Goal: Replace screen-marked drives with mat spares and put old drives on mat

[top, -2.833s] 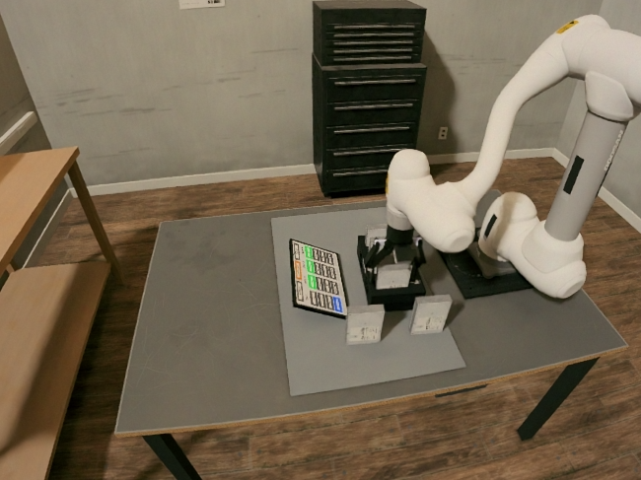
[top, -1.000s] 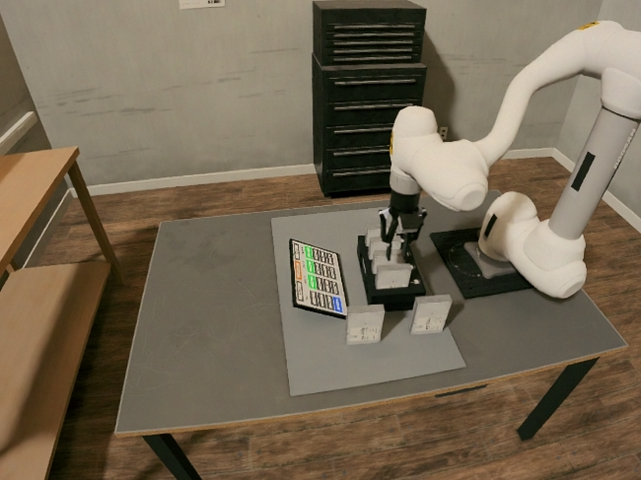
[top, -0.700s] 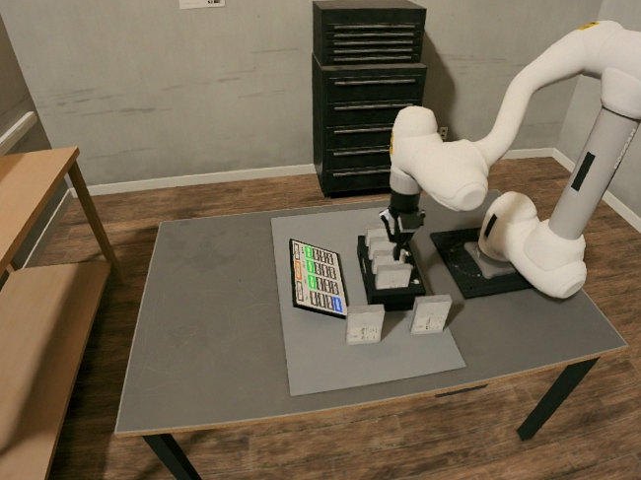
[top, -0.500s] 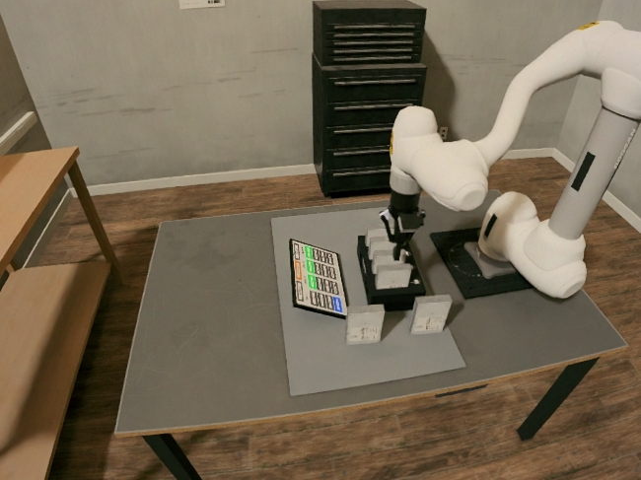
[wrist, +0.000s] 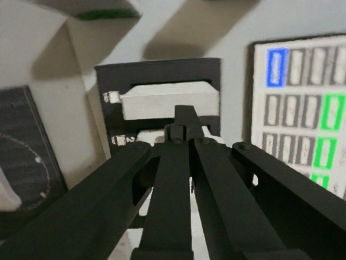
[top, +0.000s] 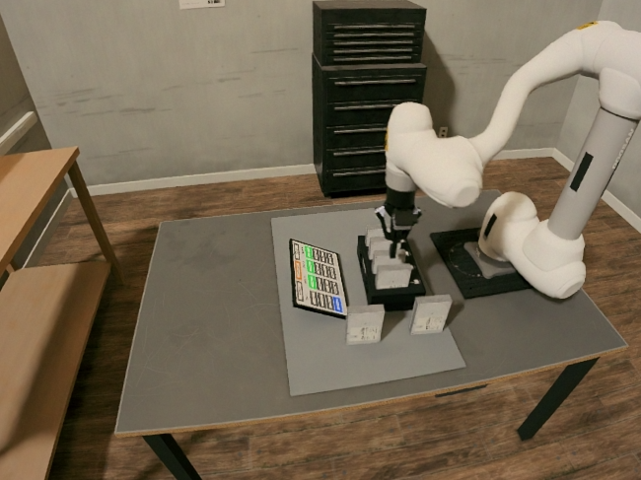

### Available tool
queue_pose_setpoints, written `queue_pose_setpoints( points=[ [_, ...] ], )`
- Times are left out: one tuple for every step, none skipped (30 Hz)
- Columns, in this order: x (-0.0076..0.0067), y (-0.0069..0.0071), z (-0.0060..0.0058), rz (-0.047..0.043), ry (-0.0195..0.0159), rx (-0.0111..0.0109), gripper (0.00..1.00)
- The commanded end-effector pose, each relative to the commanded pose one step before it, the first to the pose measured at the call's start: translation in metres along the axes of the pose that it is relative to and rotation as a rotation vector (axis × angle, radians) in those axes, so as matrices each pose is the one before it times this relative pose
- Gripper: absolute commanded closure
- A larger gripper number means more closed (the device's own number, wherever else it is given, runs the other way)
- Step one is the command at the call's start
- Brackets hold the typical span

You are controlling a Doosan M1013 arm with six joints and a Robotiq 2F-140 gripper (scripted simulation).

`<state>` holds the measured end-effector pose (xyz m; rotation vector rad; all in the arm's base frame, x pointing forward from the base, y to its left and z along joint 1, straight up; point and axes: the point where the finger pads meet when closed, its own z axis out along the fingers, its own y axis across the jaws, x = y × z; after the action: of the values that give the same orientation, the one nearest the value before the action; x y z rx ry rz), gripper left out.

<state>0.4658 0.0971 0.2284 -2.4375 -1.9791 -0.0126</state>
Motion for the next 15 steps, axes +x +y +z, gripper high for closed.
queue_pose_setpoints(
  points=[
    [-0.00347, 0.03738, -0.02408, 0.23483, -0.00133, -0.00018, 0.9],
    [0.00125, 0.0159, -0.01006, 0.08693, 0.00022, -0.00003, 0.9],
    [0.00233, 0.01718, -0.01087, 0.05111, 0.00135, -0.00008, 0.9],
    [0.0, 0.0, 0.0, 0.0, 0.0, 0.0, 0.9],
    [0.0, 0.0, 0.0, 0.0, 0.0, 0.0, 0.9],
    [0.00279, 0.01805, -0.01136, 0.17348, -0.00049, -0.00019, 0.9],
    [0.00537, 0.01788, -0.01152, 0.04459, 0.00428, -0.00013, 0.9],
    [0.00554, 0.01772, -0.01132, 0.04783, 0.00302, 0.00017, 0.9],
    [0.00234, 0.00931, -0.0058, 0.05779, 0.00207, 0.00027, 0.9],
    [0.00419, 0.01203, -0.00768, 0.06106, 0.00235, -0.00025, 0.9],
    [0.00528, 0.01303, -0.00839, 0.0617, 0.00255, -0.00059, 0.9],
    [0.00561, 0.01238, -0.00801, 0.06111, 0.00209, -0.0005, 0.9],
    [0.00614, 0.0119, -0.00781, 0.06078, 0.00173, -0.00048, 0.9],
    [0.00686, 0.01157, -0.00775, 0.06067, 0.00141, -0.00054, 0.9],
    [0.00761, 0.01112, -0.00766, 0.06054, 0.00096, -0.00061, 0.9]
  ],
)
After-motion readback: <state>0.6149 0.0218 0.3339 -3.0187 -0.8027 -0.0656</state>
